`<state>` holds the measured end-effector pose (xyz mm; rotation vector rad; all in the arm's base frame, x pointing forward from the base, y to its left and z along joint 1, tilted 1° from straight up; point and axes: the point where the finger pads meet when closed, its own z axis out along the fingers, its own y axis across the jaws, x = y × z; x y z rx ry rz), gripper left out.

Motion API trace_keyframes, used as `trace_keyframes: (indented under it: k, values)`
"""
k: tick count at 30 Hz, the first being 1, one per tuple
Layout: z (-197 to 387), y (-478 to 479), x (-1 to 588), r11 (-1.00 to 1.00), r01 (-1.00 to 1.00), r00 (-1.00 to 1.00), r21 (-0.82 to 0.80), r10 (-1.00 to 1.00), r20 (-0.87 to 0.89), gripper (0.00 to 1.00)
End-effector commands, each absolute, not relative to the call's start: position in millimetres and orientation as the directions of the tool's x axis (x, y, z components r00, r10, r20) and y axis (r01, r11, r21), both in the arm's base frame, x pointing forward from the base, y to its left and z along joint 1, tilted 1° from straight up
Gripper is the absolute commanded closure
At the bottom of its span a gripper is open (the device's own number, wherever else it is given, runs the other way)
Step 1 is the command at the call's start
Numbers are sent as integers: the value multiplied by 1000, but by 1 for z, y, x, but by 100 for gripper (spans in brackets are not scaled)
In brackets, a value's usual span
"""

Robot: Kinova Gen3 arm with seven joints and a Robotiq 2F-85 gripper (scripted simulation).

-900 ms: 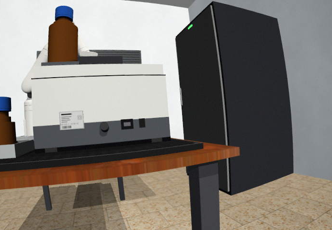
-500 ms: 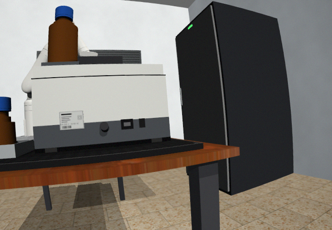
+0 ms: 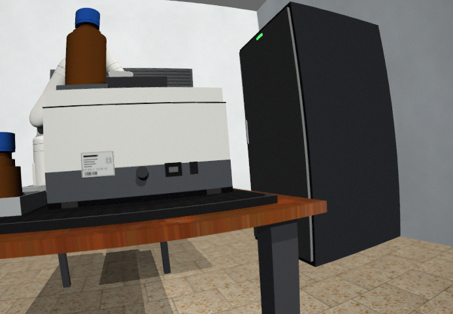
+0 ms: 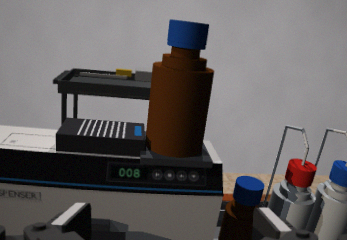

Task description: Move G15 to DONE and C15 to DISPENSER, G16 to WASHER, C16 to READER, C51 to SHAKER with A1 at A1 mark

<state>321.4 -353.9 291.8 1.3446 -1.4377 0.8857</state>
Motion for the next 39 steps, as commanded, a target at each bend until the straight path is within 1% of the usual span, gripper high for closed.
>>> trace_keyframes:
  k: [1,39]
  values:
    - [290,-345,321,150,-986,25,79,-329,944,0]
    - [267,-262,316,296,-955,-190,-25,-542,819,0]
